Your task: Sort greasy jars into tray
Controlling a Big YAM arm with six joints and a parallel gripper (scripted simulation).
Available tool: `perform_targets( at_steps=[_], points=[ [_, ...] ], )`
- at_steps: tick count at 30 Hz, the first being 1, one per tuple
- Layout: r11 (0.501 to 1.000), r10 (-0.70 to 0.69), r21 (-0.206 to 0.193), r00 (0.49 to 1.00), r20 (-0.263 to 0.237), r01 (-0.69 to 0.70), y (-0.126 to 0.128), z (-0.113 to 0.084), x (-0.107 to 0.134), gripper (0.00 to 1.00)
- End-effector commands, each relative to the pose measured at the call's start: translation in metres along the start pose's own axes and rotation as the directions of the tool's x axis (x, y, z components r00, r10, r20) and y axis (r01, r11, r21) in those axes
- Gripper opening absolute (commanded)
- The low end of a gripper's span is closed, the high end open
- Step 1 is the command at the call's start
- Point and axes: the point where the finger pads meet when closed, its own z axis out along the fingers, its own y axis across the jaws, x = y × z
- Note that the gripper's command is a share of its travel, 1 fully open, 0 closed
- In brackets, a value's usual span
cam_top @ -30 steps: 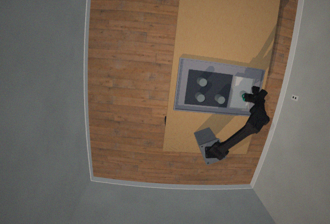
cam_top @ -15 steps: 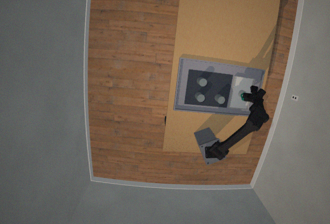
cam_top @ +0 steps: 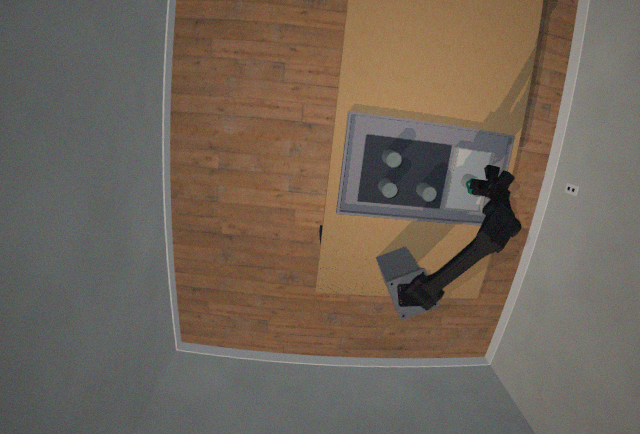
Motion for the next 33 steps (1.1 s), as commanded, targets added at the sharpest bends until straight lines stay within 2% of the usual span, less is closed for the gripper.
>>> perform_targets(
  at_steps=[1, 2, 3, 14, 18, 33],
  points=[
    [1.0, -0.018, 0.021, 0.999, 0.034, 0.017, -0.006, -0.002, -0.023, 0.0],
    [1.0, -0.018, 0.021, 0.999, 0.034, 0.017, -0.006, -0.002, -0.023, 0.0],
    [1.0, -0.018, 0.021, 0.999, 0.034, 0.017, -0.006, -0.002, -0.023, 1.0],
    [1.0, -0.018, 0.021, 0.999, 0.034, 0.017, -0.006, -0.002, -0.023, 1.0],
    [1.0, -0.018, 0.021, 0.999, 0.034, 0.017, -0.006, -0.01, -0.023, 1.0],
    [1.0, -0.018, 0.021, 0.999, 0.034, 0.017, -0.005, -0.067, -0.021, 1.0]
  ],
)
